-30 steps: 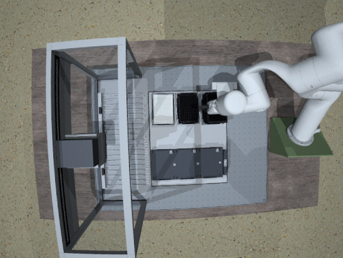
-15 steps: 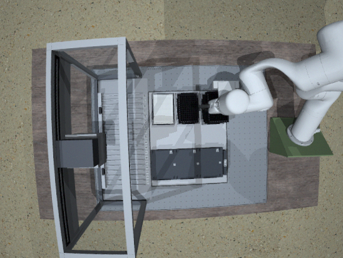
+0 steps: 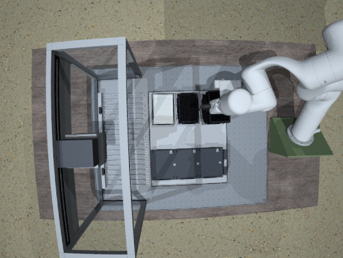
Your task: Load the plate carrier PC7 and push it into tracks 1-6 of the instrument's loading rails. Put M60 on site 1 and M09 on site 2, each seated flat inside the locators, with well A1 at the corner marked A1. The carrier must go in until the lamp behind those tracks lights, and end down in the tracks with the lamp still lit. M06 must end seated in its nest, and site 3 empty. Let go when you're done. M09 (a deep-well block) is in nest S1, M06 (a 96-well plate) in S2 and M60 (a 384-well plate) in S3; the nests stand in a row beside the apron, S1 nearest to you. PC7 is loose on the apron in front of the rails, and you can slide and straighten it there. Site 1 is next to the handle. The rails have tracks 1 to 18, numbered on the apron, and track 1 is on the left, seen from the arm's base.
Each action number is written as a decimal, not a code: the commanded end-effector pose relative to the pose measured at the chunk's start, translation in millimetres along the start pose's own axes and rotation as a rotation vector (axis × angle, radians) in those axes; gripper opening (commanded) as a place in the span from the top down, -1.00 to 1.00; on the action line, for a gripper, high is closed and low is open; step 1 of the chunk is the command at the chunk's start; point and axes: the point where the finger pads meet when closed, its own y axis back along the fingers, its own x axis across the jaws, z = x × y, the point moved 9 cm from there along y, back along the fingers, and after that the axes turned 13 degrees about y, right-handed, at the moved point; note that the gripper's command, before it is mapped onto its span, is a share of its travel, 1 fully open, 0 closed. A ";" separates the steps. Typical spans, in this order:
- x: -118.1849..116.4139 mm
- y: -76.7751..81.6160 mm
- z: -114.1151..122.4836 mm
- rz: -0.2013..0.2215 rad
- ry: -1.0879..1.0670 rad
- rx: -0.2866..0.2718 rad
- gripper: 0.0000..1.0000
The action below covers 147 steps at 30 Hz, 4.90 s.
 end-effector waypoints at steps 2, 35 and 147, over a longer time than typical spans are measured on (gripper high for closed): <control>-0.9 10.3 -0.4 -0.004 0.000 0.001 1.00; -10.5 38.3 11.0 -0.004 0.100 0.001 1.00; -176.4 38.5 203.7 -0.004 3.037 0.008 1.00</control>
